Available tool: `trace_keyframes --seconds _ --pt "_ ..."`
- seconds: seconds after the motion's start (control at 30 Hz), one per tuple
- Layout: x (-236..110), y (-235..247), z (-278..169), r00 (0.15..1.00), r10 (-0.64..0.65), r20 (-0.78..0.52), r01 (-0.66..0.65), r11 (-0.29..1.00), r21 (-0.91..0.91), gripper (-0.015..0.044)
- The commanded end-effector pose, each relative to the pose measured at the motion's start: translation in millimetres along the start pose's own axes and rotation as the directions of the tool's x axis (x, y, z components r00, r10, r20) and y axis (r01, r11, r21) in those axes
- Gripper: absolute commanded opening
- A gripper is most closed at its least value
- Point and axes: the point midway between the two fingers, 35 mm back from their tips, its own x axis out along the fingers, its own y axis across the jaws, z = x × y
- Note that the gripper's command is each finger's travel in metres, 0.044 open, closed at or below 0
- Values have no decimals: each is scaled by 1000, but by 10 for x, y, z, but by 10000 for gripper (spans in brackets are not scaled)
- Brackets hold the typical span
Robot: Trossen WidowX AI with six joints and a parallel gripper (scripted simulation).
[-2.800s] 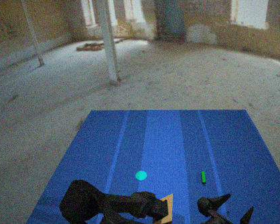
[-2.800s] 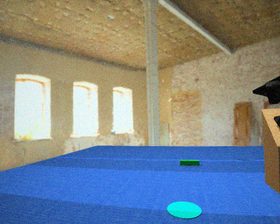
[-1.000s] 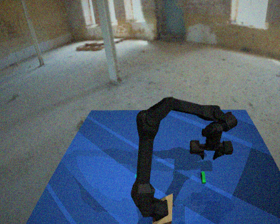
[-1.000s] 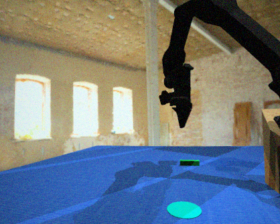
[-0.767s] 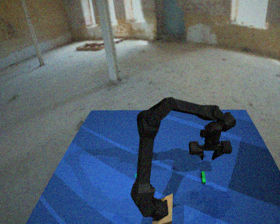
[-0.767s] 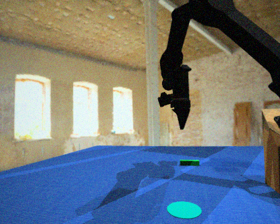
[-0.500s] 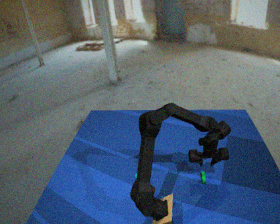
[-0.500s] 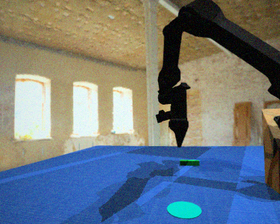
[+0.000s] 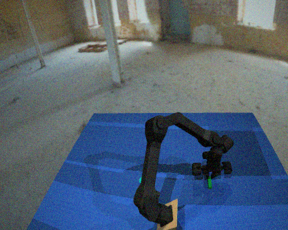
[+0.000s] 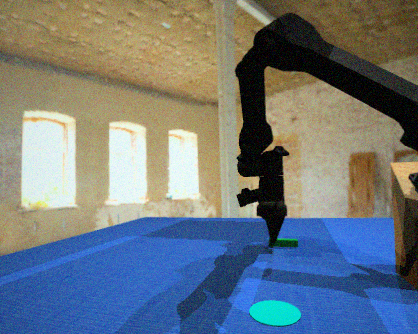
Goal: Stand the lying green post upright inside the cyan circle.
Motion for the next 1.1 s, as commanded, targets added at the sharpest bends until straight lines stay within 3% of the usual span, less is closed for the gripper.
trace_keyframes --seconds 0.0,1.07 --pt "24 15 -10 1000 5 -2 -5 1000 5 23" --pt "-892 -25 27 1000 -4 -3 4 1000 7 23"
